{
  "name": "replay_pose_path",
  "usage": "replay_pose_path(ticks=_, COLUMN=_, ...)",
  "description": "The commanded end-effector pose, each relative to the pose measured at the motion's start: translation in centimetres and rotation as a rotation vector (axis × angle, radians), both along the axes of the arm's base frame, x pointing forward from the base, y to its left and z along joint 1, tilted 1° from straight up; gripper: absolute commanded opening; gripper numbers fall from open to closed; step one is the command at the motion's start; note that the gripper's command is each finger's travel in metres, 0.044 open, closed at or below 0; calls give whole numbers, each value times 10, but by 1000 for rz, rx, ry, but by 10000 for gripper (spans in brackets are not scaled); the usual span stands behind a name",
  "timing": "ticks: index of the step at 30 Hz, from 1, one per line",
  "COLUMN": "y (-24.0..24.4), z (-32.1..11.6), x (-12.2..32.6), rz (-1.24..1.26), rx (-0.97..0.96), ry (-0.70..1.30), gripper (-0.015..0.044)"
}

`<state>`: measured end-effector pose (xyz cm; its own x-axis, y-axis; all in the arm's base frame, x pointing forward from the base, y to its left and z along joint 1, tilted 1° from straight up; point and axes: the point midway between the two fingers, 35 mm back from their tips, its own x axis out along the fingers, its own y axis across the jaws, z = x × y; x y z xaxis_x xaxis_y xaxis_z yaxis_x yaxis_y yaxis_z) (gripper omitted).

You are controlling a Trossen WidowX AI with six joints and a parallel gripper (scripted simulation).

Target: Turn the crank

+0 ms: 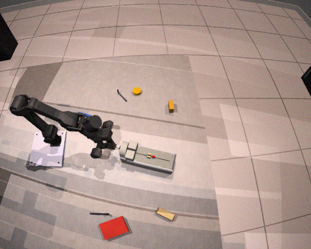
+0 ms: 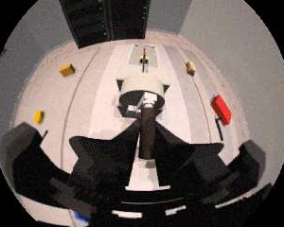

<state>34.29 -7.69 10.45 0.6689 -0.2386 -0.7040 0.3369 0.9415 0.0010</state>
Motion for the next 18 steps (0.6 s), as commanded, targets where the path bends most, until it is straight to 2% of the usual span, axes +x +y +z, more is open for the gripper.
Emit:
replay_pose_path(ticks=1, y=9, z=2, x=3, rz=23, rx=12, ry=-10, gripper=0)
replay_pose_path(ticks=18, y=13, z=1, x=4, rz=23, rx=13, ry=-10, gripper=0)
